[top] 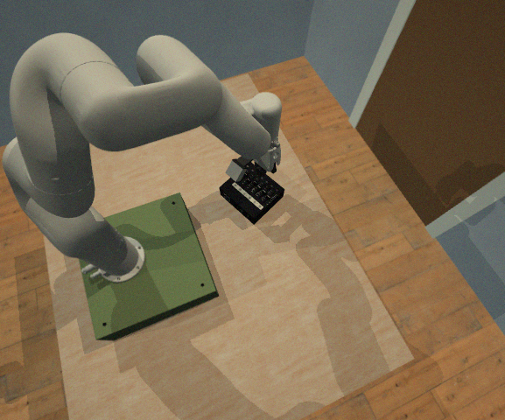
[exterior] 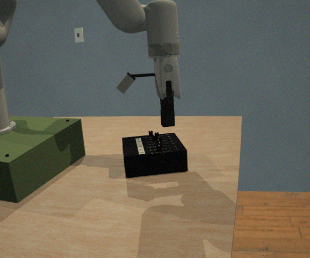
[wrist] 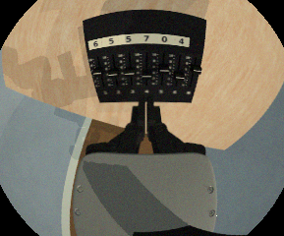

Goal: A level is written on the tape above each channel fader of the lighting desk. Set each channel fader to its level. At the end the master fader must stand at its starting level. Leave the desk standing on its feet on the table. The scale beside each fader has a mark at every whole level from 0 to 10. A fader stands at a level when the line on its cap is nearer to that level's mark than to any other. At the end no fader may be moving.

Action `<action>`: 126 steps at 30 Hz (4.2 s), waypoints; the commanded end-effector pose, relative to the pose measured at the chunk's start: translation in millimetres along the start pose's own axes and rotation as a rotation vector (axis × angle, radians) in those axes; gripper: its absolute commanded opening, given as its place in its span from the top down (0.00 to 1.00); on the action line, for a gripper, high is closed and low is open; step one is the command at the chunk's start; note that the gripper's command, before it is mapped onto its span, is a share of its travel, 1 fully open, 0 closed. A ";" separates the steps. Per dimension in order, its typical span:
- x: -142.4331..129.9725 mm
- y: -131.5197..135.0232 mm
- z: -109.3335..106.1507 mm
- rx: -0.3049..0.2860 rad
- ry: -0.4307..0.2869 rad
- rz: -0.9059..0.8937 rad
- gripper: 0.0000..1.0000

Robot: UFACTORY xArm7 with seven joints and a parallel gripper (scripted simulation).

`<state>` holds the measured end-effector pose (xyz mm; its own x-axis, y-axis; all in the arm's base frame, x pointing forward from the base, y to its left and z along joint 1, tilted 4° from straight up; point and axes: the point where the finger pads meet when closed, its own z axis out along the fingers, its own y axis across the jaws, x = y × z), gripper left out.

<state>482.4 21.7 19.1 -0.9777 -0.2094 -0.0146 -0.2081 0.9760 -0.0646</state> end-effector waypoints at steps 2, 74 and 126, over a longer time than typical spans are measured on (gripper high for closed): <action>-1.7 -0.2 -1.4 0.000 -0.004 0.000 1.00; -2.3 1.1 23.0 0.000 -0.004 0.001 1.00; -4.1 0.9 23.0 0.000 -0.004 0.001 1.00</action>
<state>485.2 21.8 -5.4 -0.9779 -0.2088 -0.0146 -0.2074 0.9761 -0.0644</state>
